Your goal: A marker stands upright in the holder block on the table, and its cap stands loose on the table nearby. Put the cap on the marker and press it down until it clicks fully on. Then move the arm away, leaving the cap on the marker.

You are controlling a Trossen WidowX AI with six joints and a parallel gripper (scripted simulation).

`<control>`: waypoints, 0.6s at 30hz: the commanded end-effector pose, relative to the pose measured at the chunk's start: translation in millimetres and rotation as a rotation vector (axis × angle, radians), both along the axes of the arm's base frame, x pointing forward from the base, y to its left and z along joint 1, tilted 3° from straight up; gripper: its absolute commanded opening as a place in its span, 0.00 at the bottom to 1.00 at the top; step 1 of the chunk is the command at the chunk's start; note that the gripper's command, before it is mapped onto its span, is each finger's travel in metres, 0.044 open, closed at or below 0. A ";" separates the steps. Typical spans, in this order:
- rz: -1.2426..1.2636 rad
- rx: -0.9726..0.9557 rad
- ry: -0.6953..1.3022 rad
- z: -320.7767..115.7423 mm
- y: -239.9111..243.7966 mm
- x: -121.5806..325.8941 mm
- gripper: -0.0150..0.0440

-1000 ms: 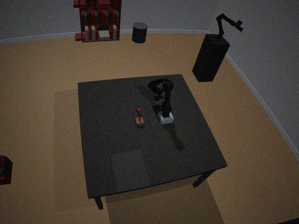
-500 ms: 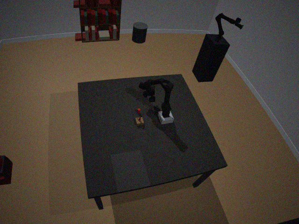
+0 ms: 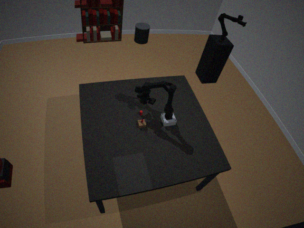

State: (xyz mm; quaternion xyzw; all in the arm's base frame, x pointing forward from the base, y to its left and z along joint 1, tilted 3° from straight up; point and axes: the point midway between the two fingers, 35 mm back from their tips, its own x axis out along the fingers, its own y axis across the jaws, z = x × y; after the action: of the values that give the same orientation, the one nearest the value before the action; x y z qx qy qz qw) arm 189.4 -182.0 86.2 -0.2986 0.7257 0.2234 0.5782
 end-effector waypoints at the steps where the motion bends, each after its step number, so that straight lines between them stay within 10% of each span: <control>1: 0.608 0.122 -0.086 20.9 51.8 51.0 0.67; 18: 0.810 0.152 -0.112 26.9 74.5 60.2 0.67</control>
State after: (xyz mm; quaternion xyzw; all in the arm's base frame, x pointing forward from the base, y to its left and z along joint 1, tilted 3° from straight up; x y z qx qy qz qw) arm 248.2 -109.9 111.5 -0.5217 0.5076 0.4625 0.5062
